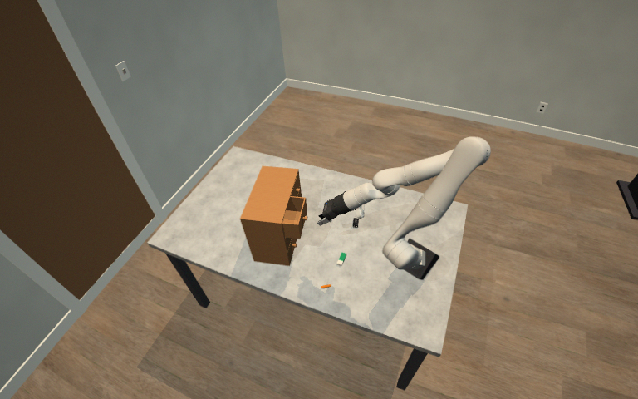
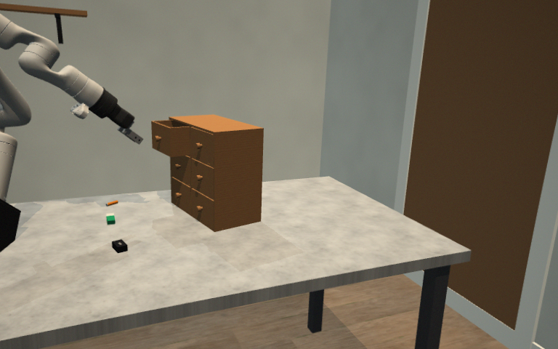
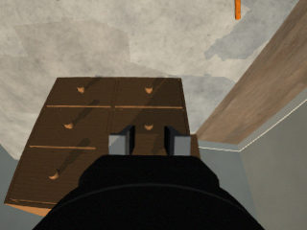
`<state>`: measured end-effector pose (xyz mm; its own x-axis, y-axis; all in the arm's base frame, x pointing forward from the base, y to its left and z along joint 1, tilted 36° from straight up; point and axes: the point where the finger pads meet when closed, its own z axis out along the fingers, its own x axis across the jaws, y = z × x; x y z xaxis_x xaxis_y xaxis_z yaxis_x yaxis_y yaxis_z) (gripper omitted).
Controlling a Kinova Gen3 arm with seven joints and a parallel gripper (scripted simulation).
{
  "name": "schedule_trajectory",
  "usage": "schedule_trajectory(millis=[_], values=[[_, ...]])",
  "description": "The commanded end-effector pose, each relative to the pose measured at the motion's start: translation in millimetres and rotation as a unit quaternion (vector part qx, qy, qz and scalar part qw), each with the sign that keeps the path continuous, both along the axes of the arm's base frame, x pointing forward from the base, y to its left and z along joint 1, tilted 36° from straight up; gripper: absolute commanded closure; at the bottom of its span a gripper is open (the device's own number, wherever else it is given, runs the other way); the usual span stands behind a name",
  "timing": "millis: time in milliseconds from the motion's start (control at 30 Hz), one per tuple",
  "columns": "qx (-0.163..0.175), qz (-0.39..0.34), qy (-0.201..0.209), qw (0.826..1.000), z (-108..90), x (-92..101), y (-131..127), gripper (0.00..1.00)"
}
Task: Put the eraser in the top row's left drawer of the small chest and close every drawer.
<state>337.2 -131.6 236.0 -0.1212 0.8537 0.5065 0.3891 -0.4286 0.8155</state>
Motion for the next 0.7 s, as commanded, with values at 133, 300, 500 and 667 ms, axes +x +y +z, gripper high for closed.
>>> schedule_trajectory(millis=[133, 300, 500, 667], values=[[-0.004, -0.003, -0.001, 1.000, 0.2, -26.6, -7.5, 0.33], [-0.004, -0.003, -0.001, 1.000, 0.5, -38.0, -9.6, 0.33], [-0.004, -0.003, -0.001, 1.000, 0.6, -43.8, -10.3, 0.33], [-0.004, -0.001, -0.001, 1.000, 0.5, -43.8, -8.5, 0.33]])
